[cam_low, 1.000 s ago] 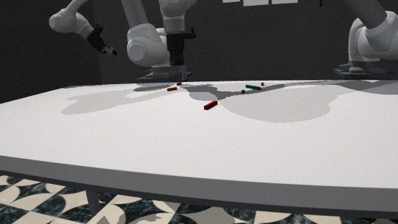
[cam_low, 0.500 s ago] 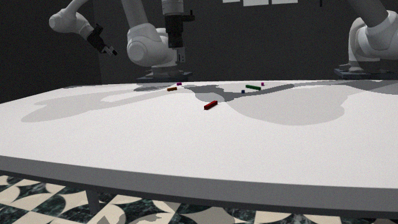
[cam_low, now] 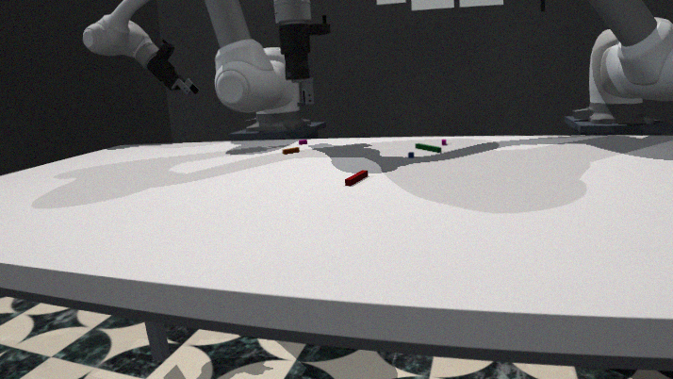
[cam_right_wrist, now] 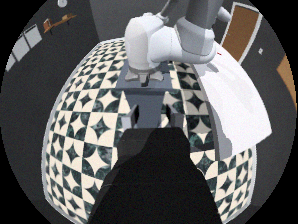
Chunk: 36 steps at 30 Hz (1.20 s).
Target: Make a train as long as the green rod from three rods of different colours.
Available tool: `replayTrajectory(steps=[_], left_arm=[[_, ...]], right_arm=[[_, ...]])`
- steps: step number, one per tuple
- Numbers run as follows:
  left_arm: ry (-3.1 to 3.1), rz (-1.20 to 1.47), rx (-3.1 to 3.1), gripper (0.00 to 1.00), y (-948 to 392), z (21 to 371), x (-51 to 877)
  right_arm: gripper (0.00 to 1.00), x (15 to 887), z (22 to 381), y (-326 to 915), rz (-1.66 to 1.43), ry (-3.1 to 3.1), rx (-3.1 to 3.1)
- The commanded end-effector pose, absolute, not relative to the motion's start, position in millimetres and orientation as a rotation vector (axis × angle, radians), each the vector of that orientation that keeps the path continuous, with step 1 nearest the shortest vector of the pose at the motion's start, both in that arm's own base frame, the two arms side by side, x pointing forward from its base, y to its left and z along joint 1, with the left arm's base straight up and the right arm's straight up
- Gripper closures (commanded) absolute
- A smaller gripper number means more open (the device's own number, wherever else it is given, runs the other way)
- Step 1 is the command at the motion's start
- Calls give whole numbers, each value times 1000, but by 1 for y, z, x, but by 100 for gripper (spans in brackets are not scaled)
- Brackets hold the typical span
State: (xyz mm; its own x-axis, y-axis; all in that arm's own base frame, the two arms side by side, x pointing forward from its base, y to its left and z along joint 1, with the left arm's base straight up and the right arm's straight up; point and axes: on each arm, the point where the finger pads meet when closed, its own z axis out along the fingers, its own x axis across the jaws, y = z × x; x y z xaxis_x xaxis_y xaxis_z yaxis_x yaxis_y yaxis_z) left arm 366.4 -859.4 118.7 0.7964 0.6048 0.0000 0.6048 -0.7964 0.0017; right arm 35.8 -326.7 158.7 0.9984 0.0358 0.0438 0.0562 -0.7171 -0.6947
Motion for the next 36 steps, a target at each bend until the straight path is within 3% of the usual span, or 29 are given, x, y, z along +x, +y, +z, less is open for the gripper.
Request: replayTrajectory(steps=[1, 36], left_arm=[[936, -1, 2997, 76, -851, 121, 375], [-854, 2, 3017, 76, -708, 123, 539]], right_arm=[[0, 33, 159, -323, -26, -61, -2356], [0, 33, 159, -323, -26, -61, -2356]])
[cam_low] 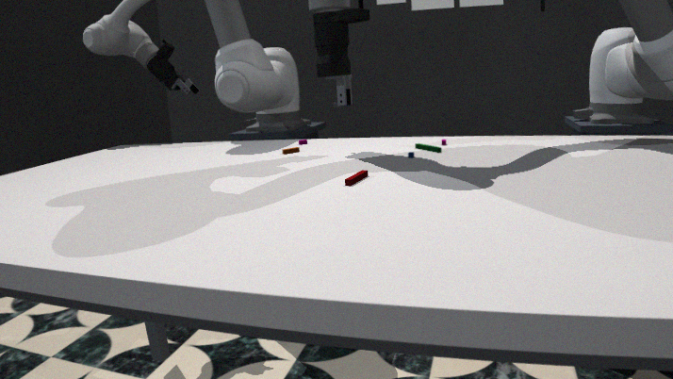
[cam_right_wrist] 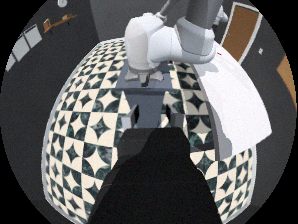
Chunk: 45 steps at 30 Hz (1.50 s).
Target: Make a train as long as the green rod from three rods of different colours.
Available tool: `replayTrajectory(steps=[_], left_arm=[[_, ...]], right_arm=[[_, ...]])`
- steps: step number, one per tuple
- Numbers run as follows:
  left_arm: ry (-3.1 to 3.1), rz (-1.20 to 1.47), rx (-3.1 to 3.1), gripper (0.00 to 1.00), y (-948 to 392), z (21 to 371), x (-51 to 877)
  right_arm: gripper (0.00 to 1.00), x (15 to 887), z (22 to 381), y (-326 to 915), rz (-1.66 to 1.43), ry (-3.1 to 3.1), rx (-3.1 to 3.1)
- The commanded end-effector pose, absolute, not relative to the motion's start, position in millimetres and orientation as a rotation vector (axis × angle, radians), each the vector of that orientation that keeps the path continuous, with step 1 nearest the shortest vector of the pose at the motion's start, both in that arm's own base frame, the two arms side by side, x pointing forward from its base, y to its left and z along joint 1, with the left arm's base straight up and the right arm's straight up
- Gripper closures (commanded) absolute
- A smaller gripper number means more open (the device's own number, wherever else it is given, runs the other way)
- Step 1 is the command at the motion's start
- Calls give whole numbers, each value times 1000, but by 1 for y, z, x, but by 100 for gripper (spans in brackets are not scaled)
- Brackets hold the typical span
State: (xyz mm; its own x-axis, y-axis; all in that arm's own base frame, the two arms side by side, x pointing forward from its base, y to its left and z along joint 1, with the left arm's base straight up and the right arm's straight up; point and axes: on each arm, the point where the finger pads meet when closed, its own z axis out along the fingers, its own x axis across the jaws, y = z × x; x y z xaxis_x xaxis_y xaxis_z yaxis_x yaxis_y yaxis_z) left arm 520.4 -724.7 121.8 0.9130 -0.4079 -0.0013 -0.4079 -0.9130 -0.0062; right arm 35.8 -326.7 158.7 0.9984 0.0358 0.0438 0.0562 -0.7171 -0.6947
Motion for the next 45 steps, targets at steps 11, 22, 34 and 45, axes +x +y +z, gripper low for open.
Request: replayTrajectory(steps=[11, 22, 34, 45], left_arm=[[1398, -4, -2819, 76, -663, 123, 580], [1859, -6, -2538, 76, -621, 123, 612], [2240, -7, -2208, 76, -583, 122, 635], [2301, -5, -2140, 76, -576, 121, 639]], right_arm=[[0, 33, 159, -323, -26, -61, -2356], [0, 33, 159, -323, -26, -61, -2356], [0, 33, 159, -323, -26, -61, -2356], [0, 33, 159, -323, -26, -61, -2356]])
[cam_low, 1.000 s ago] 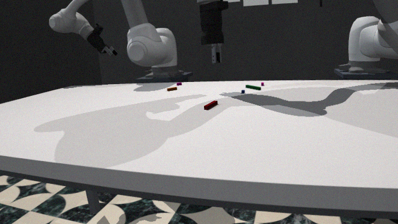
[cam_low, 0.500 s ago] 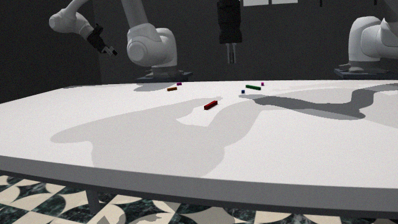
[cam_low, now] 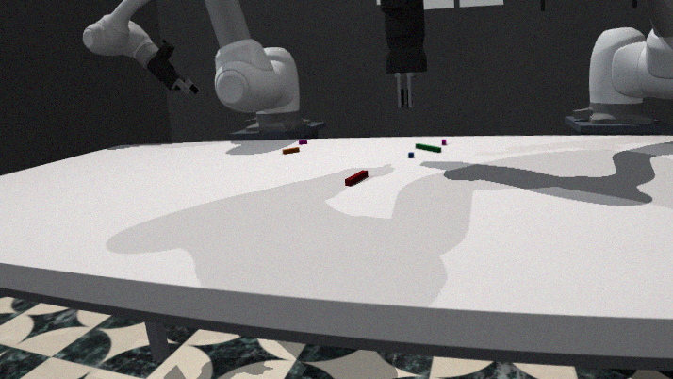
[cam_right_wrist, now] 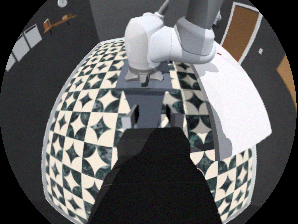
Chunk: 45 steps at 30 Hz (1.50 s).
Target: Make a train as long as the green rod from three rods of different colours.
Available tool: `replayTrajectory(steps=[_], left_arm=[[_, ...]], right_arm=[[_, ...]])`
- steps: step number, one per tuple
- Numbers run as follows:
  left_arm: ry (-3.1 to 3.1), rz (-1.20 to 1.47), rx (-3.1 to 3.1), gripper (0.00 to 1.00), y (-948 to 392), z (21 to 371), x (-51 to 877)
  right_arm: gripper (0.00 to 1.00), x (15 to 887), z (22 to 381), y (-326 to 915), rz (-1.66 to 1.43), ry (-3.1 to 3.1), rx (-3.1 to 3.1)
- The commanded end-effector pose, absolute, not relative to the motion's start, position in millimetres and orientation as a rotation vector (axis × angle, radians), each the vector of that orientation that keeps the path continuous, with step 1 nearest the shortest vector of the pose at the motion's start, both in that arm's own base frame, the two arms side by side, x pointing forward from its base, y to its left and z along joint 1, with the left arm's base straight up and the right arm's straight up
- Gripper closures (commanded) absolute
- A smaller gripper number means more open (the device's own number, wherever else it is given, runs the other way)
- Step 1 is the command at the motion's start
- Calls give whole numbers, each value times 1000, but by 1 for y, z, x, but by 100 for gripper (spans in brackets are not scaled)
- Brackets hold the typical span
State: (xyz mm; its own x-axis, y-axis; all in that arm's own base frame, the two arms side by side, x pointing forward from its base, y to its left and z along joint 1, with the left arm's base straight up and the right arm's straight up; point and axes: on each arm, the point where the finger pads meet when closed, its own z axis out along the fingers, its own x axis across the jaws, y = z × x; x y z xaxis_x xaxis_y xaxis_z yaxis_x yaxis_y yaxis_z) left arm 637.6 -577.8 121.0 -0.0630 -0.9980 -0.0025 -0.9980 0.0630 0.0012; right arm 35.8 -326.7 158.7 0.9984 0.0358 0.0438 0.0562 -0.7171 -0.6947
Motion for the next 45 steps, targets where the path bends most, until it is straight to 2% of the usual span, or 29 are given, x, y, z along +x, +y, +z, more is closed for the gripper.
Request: replayTrajectory(steps=[1, 11, 21, 35, 45], left_arm=[[2301, -6, -2140, 76, -576, 121, 639], [2298, -5, -2143, 76, -576, 121, 639], [2299, 1, -2143, 76, -576, 102, 638], [2299, 1, -2142, 76, -575, 44, 639], [2299, 1, -2143, 76, -575, 30, 639]], right_arm=[[0, 33, 159, -323, -26, -61, -2356], [0, 33, 159, -323, -26, -61, -2356], [0, 33, 159, -323, -26, -61, -2356], [0, 33, 159, -323, -26, -61, -2356], [0, 33, 159, -323, -26, -61, -2356]])
